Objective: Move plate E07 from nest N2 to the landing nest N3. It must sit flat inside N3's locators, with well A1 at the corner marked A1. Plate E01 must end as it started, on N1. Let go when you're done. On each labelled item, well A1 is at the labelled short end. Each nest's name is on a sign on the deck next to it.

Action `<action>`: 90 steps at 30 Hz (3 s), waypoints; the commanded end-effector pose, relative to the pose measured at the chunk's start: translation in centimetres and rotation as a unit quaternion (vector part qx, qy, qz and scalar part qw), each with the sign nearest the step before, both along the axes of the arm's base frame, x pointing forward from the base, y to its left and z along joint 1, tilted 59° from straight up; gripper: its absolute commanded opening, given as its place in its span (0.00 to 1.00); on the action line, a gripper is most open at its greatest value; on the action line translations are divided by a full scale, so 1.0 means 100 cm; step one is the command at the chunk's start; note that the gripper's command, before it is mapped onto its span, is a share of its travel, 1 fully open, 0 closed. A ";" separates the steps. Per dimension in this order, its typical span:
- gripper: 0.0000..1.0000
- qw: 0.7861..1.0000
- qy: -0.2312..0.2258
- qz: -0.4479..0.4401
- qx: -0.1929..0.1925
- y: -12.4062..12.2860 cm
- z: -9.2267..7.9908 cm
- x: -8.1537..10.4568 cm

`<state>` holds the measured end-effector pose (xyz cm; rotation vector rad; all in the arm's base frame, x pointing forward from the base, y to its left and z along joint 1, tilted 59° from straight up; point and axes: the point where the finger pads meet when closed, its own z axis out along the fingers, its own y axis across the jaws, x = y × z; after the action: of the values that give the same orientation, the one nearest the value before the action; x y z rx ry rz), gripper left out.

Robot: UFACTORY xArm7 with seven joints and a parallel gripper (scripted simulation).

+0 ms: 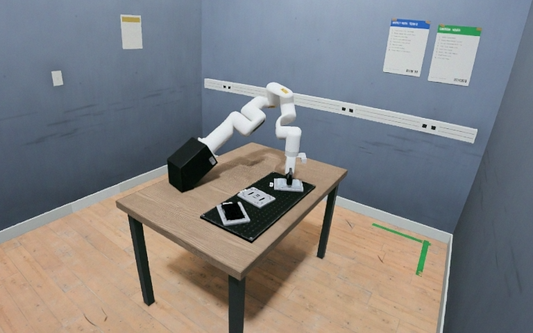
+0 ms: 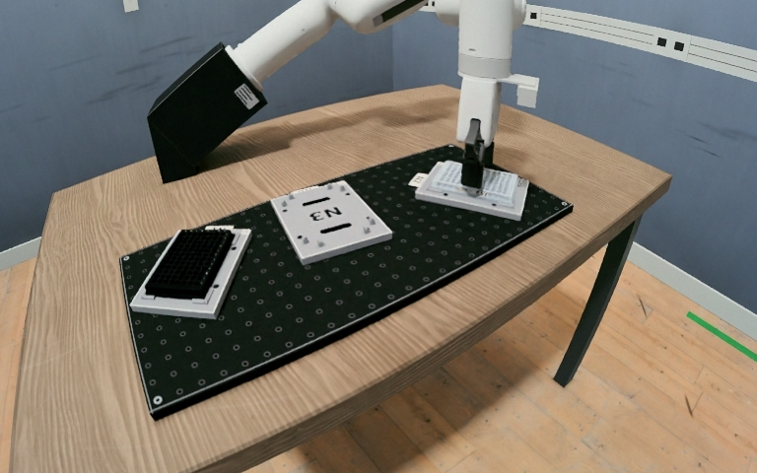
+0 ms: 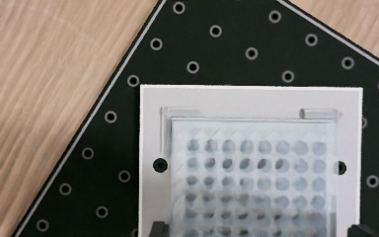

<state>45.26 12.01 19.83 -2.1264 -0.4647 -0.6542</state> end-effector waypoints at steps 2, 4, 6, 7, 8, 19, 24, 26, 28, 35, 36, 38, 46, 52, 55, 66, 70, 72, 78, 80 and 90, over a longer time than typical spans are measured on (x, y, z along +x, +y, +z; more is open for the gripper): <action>1.00 1.000 -0.001 -0.002 0.000 0.001 -0.001 0.002; 1.00 1.000 -0.001 -0.002 0.000 0.002 -0.002 0.002; 1.00 1.000 -0.001 -0.002 0.000 0.003 -0.003 0.003; 1.00 1.000 -0.001 -0.002 0.000 0.003 -0.003 0.003; 1.00 1.000 -0.001 -0.002 0.000 0.003 -0.003 0.003; 1.00 1.000 -0.001 -0.002 0.000 0.008 -0.006 0.004; 1.00 1.000 -0.001 -0.002 0.000 0.008 -0.006 0.005; 1.00 1.000 -0.001 -0.002 0.000 0.008 -0.006 0.005; 1.00 1.000 -0.001 -0.002 0.000 0.008 -0.006 0.005; 1.00 1.000 -0.001 -0.002 0.000 0.008 -0.006 0.005; 0.00 1.000 -0.001 -0.002 0.000 0.007 -0.006 0.004; 0.00 1.000 -0.001 -0.002 0.000 0.007 -0.006 0.004; 0.00 1.000 -0.001 -0.002 0.000 0.007 -0.006 0.004; 0.00 1.000 -0.001 -0.002 0.000 0.007 -0.006 0.004; 0.00 1.000 -0.001 -0.002 0.000 0.007 -0.006 0.004; 0.00 1.000 -0.001 -0.002 0.000 0.007 -0.006 0.004; 0.00 1.000 -0.001 -0.002 0.000 0.007 -0.006 0.004; 0.00 1.000 -0.001 -0.002 0.000 0.007 -0.006 0.004; 0.00 1.000 -0.001 -0.002 0.000 0.007 -0.006 0.004; 0.00 1.000 -0.001 -0.002 0.000 0.007 -0.006 0.004; 0.00 1.000 -0.001 -0.002 0.000 0.006 -0.005 0.004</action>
<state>45.59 12.91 19.25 -2.1261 -0.4649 -0.6537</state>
